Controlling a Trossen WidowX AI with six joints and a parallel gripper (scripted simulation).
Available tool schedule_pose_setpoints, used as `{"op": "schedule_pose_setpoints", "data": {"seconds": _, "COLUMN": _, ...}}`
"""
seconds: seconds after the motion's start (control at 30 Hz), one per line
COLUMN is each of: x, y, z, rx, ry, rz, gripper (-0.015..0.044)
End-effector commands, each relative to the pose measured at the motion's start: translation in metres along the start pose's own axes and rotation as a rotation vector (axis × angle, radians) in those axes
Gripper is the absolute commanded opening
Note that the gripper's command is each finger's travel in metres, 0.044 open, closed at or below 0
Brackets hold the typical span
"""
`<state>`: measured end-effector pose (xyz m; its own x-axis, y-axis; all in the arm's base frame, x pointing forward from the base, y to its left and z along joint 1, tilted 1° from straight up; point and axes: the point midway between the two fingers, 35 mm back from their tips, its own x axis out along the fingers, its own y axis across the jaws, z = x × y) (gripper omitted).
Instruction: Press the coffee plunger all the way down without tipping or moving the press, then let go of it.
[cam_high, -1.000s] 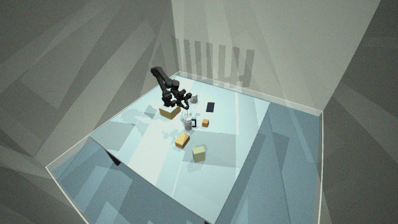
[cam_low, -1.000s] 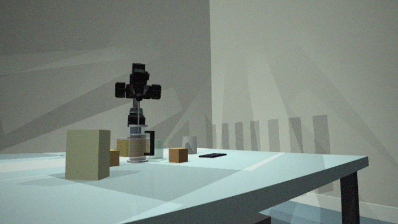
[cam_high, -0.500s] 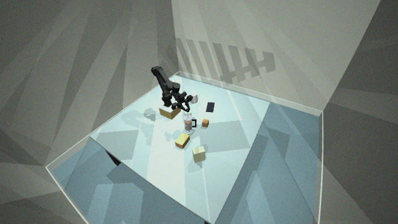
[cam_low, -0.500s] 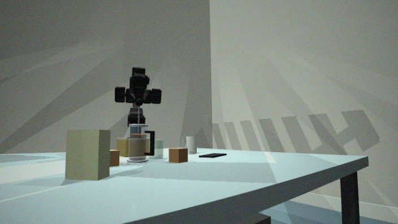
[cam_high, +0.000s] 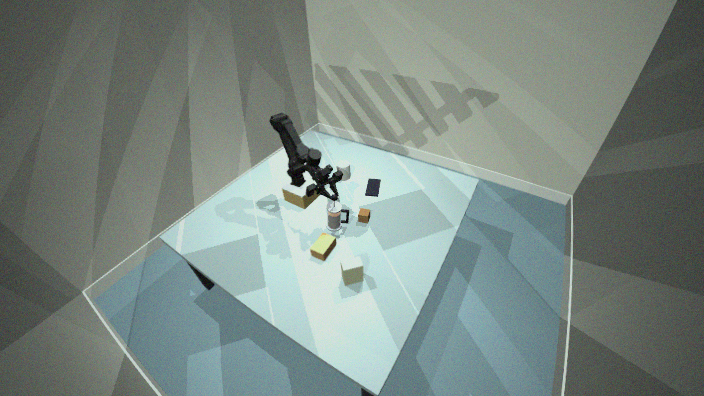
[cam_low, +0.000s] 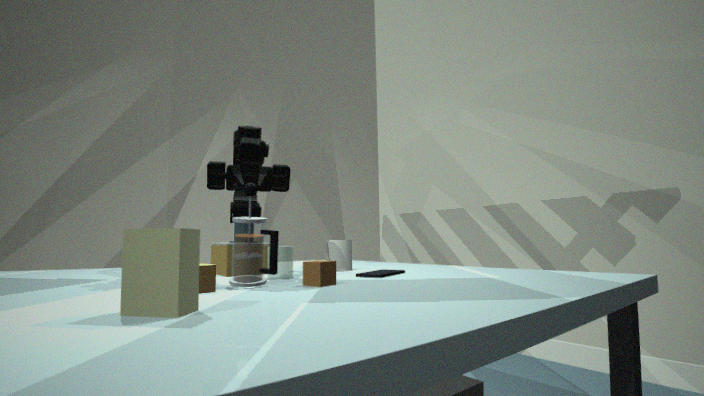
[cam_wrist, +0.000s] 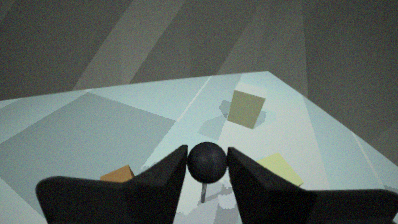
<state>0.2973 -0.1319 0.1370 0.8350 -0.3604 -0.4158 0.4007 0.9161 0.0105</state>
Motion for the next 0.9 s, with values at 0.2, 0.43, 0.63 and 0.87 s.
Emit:
{"op": "schedule_pose_setpoints", "data": {"seconds": 0.2, "x": 0.015, "y": 0.0, "z": -0.032, "rx": 0.002, "ry": 0.073, "rz": -0.004, "gripper": 0.012}}
{"op": "schedule_pose_setpoints", "data": {"seconds": 0.43, "x": 0.02, "y": 0.001, "z": -0.029, "rx": 0.002, "ry": 0.073, "rz": -0.004, "gripper": 0.012}}
{"op": "schedule_pose_setpoints", "data": {"seconds": 0.63, "x": 0.022, "y": 0.001, "z": -0.028, "rx": 0.002, "ry": 0.073, "rz": -0.004, "gripper": 0.012}}
{"op": "schedule_pose_setpoints", "data": {"seconds": 0.87, "x": 0.023, "y": 0.001, "z": -0.026, "rx": 0.002, "ry": 0.073, "rz": -0.004, "gripper": 0.012}}
